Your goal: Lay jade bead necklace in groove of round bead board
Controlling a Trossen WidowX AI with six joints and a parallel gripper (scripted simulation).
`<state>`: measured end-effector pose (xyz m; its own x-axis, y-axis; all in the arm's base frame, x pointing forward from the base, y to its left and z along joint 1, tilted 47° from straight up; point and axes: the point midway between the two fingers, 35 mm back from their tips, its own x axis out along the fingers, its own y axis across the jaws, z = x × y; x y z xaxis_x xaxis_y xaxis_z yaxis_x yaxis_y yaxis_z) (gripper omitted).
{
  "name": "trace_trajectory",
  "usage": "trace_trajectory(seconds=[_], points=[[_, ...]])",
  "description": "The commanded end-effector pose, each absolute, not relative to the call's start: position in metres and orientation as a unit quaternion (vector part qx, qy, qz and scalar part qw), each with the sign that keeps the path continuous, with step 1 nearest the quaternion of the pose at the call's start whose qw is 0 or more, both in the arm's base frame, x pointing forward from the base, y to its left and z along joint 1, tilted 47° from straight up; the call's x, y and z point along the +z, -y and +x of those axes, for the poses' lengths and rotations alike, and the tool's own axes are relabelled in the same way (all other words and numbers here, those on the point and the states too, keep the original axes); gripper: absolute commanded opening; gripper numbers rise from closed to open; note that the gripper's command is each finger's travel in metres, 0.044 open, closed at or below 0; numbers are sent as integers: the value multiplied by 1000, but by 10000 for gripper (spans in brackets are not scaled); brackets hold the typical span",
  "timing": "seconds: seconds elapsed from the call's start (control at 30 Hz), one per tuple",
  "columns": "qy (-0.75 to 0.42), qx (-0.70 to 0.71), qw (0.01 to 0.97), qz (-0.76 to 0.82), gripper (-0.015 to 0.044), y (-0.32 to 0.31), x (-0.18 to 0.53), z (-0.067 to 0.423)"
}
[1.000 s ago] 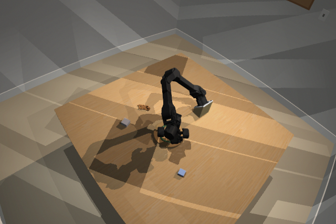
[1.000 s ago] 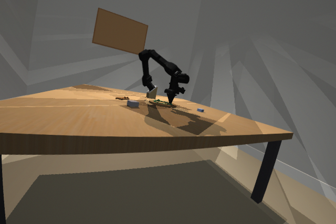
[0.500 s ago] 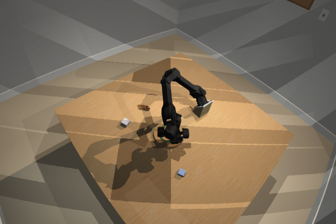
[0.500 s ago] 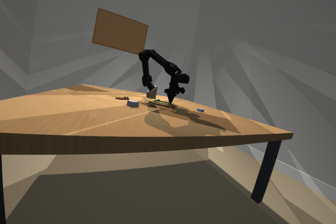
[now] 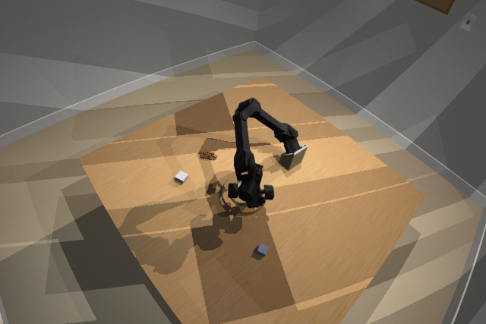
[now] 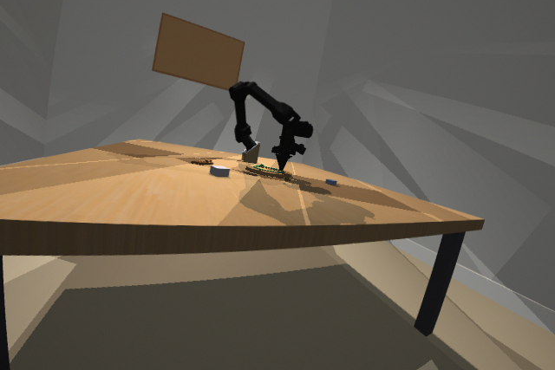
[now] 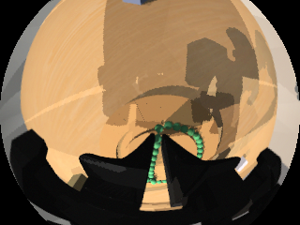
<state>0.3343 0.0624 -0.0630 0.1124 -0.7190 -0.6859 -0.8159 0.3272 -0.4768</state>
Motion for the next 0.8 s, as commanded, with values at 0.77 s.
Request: trace_trajectory(seconds=[0.77], points=[[-663, 50, 473, -578, 0, -69, -76, 331]])
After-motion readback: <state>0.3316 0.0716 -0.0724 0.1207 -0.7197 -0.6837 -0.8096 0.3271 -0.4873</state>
